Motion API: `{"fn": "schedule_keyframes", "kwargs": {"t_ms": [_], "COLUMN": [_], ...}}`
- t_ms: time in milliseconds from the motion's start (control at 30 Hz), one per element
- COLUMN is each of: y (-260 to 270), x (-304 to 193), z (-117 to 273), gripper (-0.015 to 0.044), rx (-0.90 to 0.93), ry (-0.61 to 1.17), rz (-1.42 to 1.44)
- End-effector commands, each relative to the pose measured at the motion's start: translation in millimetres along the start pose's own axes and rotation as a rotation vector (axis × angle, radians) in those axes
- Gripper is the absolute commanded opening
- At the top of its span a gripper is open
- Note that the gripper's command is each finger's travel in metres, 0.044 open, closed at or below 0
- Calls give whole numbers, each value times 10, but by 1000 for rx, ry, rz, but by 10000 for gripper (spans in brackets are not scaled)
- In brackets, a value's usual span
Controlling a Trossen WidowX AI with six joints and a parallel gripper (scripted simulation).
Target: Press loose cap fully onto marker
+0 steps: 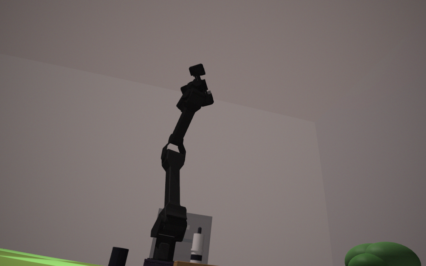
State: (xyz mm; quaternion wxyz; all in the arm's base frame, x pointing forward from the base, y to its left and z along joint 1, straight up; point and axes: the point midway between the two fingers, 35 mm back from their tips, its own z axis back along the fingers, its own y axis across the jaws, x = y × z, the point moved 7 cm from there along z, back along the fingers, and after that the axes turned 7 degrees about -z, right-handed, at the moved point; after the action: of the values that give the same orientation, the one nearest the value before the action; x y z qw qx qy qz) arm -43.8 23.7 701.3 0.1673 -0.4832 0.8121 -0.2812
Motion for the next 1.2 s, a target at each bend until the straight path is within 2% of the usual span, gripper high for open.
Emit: {"fn": "schedule_keyframes", "kwargs": {"t_ms": [0, 167, 433, 567, 867, 1167], "y": [-12, -318, -803, -1023, -1293, -1271], "x": [-15, -404, -946, -1202, -1590, -1687], "z": [5, 198, 744, 1138, 2204, 3391], "gripper": [374, 254, 254, 254, 254, 254], "rx": [-6, -173, -467, -621, -967, -1283], "ry": [6, 153, 419, 569, 920, 1299], "rz": [-1, -14, 58, 67, 44, 11]}}
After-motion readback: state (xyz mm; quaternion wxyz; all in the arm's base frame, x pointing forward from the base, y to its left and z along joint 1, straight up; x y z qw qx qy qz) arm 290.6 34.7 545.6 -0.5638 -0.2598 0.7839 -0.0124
